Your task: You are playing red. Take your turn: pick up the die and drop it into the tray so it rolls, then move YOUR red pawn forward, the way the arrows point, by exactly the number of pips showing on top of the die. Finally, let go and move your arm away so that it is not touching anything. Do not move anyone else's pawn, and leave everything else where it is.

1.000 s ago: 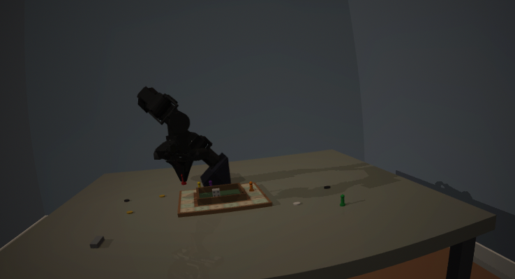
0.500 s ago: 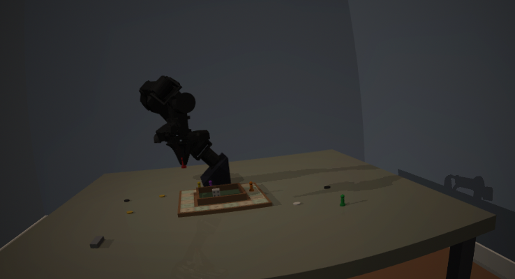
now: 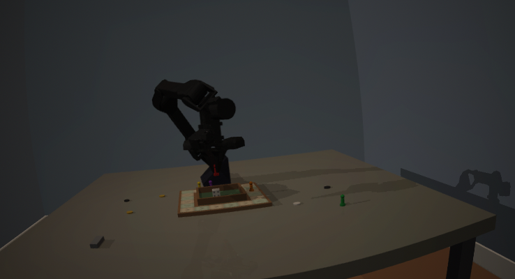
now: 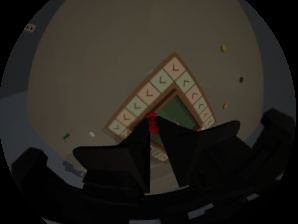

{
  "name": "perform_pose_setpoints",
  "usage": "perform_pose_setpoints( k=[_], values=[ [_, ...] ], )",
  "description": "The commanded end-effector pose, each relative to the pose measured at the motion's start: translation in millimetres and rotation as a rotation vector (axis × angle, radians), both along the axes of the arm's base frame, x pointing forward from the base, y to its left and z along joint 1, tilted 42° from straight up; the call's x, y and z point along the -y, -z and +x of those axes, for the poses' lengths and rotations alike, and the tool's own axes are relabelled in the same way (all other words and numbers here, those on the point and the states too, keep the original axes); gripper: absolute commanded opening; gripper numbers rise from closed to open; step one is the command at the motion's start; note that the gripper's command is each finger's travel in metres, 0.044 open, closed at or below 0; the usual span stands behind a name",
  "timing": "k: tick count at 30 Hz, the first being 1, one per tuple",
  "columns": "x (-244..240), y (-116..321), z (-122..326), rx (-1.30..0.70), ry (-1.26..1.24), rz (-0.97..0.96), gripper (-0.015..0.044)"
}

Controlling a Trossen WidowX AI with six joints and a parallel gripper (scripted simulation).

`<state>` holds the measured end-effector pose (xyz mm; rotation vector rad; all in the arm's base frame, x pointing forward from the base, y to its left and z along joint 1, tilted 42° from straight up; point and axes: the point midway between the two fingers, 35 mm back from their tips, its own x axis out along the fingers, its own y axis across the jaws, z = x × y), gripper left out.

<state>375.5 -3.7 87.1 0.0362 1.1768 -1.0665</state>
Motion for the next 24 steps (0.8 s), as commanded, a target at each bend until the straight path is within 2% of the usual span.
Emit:
perform_pose_setpoints(
  k=[1, 16, 24],
  values=[
    [-14, 21, 9, 0.011, 0.003, 0.005, 0.0000],
    [-57, 106, 20, 0.022, 0.020, -0.001, 0.0000],
    [-55, 120, 20, 0.025, 0.023, -0.003, 0.0000]
  ],
)
